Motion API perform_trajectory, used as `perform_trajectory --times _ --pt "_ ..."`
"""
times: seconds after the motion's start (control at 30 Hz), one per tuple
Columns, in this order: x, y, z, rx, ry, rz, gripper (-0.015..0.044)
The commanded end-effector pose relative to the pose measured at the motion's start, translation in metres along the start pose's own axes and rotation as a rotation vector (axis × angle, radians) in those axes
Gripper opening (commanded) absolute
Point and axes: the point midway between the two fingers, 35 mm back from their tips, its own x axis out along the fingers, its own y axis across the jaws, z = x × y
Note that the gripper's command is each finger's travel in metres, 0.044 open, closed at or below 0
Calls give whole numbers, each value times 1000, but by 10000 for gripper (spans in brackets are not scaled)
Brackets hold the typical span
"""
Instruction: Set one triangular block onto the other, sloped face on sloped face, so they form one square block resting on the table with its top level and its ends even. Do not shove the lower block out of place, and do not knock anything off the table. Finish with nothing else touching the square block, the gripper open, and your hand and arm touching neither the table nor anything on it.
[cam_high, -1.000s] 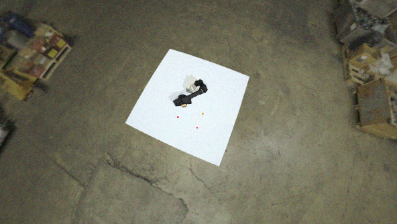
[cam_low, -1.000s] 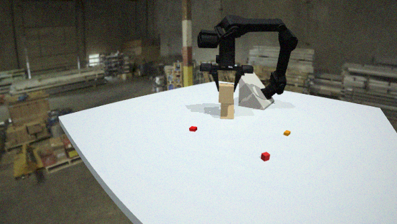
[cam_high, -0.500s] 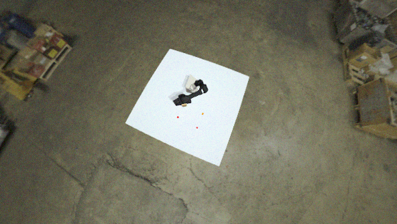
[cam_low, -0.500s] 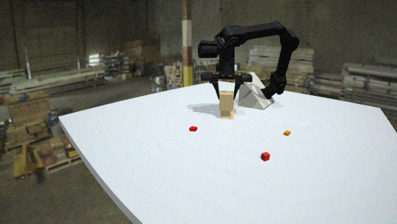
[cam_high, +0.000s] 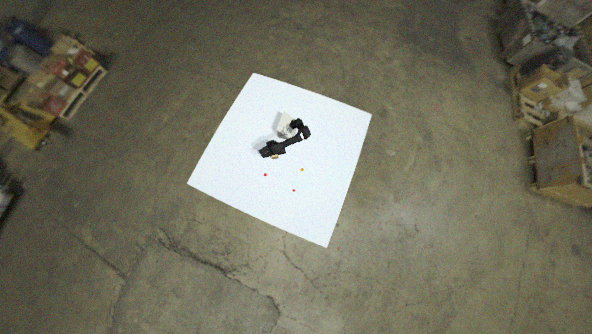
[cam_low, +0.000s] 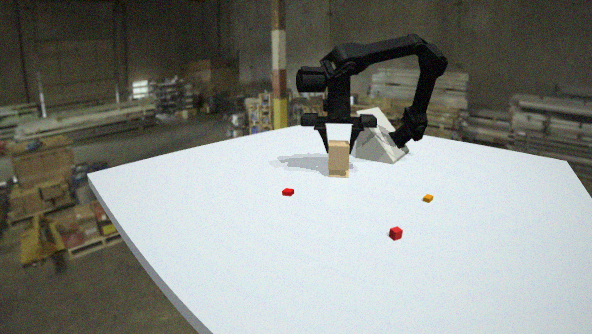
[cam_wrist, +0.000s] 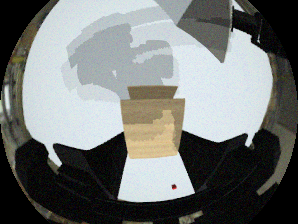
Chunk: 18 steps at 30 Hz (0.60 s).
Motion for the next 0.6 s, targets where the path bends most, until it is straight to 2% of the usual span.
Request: perform_trajectory --times 0.0,0.57 --pt "3 -1 1 4 2 -4 0" --pt "13 -1 5 5 2 -5 0"
